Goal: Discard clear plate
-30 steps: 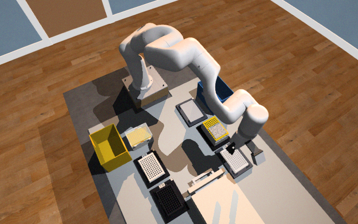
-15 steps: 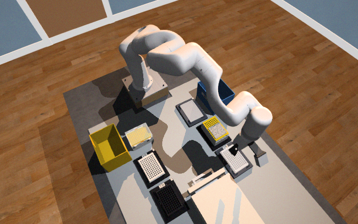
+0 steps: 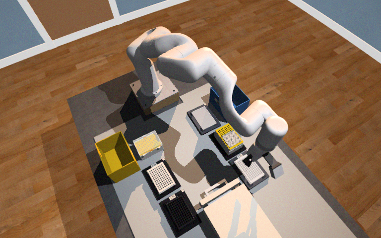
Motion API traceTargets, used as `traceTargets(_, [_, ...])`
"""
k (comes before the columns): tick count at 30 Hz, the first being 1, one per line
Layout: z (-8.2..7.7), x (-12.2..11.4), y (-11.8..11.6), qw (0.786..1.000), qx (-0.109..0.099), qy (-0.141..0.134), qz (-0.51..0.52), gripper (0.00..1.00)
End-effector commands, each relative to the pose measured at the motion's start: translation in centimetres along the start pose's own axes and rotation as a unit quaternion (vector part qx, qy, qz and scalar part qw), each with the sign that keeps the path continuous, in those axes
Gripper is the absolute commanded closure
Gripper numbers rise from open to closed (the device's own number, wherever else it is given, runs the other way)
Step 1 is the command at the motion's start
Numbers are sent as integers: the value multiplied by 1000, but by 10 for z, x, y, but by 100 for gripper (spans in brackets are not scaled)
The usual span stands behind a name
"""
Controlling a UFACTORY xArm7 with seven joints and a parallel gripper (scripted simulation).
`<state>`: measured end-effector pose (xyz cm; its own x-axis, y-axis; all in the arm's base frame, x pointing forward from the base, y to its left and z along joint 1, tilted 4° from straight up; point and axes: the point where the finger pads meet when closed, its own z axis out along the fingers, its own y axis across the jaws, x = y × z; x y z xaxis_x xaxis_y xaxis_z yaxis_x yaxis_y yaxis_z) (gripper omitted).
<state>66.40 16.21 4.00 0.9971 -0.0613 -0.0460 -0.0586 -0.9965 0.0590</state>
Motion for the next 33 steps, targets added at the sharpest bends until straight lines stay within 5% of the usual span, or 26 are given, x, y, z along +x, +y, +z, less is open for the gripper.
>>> traceTargets(1, [0,2,-1,1000,1,4,0,0])
traceTargets(33, [46,2,-1,1000,1,4,0,0])
